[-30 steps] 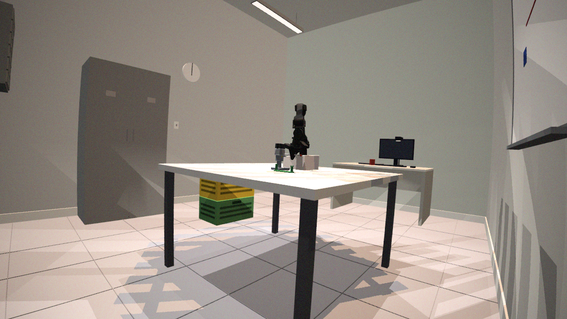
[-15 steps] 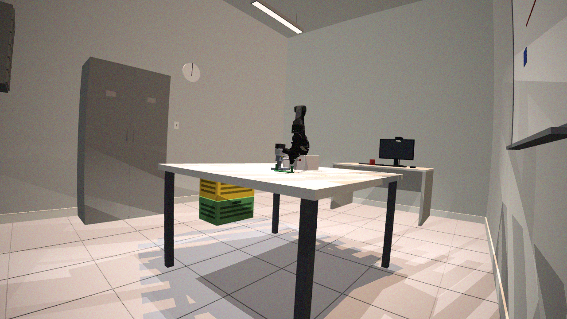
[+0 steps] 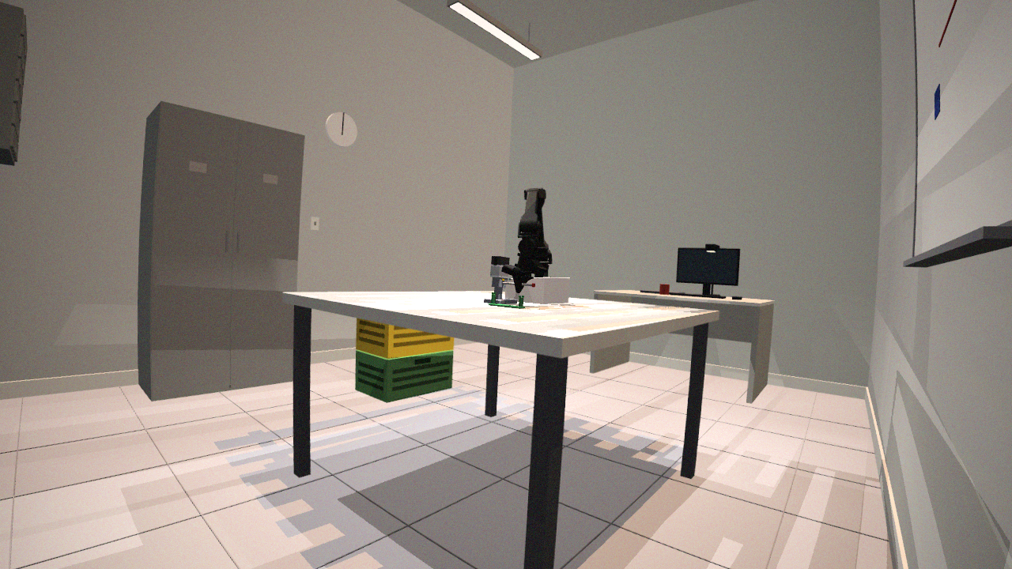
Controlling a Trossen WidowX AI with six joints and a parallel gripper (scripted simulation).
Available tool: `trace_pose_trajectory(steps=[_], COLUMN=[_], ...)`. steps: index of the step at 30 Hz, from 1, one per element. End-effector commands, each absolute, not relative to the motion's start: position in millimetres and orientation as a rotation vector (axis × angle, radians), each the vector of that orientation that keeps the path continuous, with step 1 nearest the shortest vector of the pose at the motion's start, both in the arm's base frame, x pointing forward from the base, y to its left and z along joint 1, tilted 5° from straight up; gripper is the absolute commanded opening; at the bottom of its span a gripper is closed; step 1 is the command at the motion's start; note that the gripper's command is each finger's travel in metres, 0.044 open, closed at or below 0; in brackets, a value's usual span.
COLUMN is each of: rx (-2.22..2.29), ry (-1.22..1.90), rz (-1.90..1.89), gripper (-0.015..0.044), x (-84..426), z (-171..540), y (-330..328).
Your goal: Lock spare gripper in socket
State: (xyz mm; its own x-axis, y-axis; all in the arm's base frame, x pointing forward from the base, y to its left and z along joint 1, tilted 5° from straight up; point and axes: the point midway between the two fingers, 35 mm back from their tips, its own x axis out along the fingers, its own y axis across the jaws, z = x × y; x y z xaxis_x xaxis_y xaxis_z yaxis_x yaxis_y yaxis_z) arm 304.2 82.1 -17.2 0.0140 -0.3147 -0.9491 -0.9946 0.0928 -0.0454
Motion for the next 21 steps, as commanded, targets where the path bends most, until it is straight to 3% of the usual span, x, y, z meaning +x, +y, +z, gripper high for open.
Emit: trace_pose_trajectory(steps=[1,21], rx=[-1.38,-1.379], ry=[1.457,1.46], rz=[0.949,0.953], gripper=[0.0,0.0], x=[303,302], z=[-17,-16], y=[79,66])
